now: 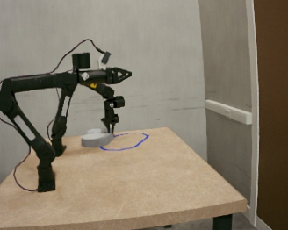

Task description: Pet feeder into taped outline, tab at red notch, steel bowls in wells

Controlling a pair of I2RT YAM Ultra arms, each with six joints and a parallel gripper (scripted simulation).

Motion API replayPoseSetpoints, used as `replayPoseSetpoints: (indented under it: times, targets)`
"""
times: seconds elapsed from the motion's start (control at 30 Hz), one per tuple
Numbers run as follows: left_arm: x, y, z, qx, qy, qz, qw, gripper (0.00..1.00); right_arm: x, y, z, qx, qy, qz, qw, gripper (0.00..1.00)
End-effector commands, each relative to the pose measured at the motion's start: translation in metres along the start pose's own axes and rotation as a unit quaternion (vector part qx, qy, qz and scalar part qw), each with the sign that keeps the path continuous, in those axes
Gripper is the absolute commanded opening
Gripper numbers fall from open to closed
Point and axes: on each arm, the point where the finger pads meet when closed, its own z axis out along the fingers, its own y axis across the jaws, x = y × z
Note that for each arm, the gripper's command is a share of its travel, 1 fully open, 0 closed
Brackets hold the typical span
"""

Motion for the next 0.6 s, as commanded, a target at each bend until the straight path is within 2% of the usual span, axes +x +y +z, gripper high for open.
replayPoseSetpoints:
  times: [0.0,0.27,0.37,0.43,0.57]
  targets:
    - [-0.009,-0.004,-0.003,0.001,0.001,-0.058,0.998,0.16,-0.025,0.002,-0.010,-0.001,-0.028,0.005,1.000,1.00]
    - [-0.020,-0.012,-0.003,0.003,0.003,-0.130,0.992,0.16,-0.025,0.002,-0.010,-0.001,-0.028,0.005,1.000,1.00]
    - [-0.022,-0.016,-0.003,0.009,-0.003,-0.108,0.994,0.16,-0.025,0.002,-0.010,-0.001,-0.028,0.005,1.000,1.00]
    - [-0.025,-0.014,-0.003,0.004,0.003,-0.158,0.987,0.16,-0.025,0.002,-0.010,-0.001,-0.028,0.005,1.000,1.00]
    - [-0.030,-0.016,-0.003,0.002,0.000,-0.189,0.982,0.16,-0.025,0.002,-0.010,-0.001,-0.028,0.005,1.000,1.00]
